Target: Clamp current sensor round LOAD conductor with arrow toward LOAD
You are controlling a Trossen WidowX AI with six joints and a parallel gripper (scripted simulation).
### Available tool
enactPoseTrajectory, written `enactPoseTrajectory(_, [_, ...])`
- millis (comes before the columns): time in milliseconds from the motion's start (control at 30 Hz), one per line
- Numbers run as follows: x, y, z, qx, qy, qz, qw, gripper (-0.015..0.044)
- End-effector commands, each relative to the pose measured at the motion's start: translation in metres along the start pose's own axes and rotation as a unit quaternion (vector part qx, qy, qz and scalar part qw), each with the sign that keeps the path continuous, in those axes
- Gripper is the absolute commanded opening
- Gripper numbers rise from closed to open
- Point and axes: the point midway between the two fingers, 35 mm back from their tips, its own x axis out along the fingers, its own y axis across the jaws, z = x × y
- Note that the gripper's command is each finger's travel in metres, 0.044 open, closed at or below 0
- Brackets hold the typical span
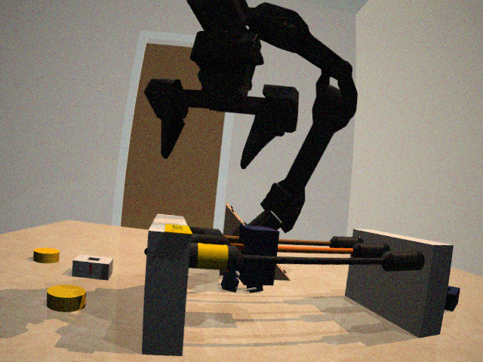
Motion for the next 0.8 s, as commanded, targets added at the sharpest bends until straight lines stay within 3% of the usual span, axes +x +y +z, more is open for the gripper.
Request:
enactPoseTrajectory(0, [-0.001,-0.009,0.0,0.019,0.009,0.02,1.0,0.044])
enactPoseTrajectory(567, [-0.001,-0.009,-0.002,0.017,0.011,0.02,1.0,0.044])
enactPoseTrajectory(767, [0.0,0.0,-0.072,-0.052,0.079,0.019,0.995,0.044])
